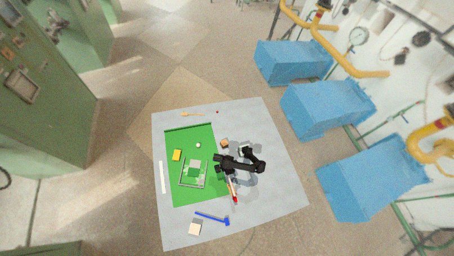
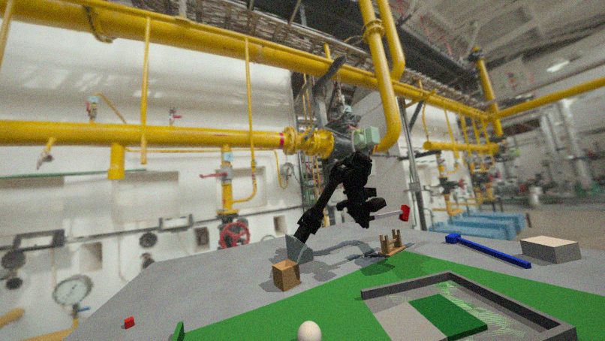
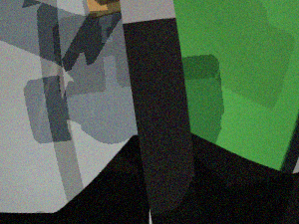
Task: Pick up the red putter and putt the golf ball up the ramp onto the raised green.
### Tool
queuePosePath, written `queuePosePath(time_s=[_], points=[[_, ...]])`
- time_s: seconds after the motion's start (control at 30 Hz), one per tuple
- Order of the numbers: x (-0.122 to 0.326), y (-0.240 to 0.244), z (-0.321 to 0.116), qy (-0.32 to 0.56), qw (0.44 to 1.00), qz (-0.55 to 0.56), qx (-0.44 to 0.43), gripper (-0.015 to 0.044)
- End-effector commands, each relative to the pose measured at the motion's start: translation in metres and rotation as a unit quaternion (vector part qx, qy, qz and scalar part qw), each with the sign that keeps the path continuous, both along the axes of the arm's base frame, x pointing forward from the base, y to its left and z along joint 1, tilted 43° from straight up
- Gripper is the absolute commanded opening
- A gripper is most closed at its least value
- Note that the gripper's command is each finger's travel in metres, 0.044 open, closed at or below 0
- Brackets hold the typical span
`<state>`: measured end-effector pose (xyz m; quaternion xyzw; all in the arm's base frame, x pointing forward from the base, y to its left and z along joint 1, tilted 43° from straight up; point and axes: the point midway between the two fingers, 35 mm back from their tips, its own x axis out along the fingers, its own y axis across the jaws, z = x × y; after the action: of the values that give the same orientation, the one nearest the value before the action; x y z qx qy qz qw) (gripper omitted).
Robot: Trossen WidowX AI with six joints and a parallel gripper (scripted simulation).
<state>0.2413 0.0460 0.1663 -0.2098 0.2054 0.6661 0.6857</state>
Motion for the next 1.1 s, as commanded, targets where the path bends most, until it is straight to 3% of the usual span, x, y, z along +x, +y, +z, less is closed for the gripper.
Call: queuePosePath(time_s=[0.0,0.5,1.07], points=[[0.009,-0.023,-0.015,0.065,0.996,-0.059,-0.014,0.0],[0.015,-0.118,-0.083,0.331,0.898,-0.286,-0.049,0.0],[-0.027,-0.211,-0.162,0.57,0.656,-0.492,-0.051,0.0]])
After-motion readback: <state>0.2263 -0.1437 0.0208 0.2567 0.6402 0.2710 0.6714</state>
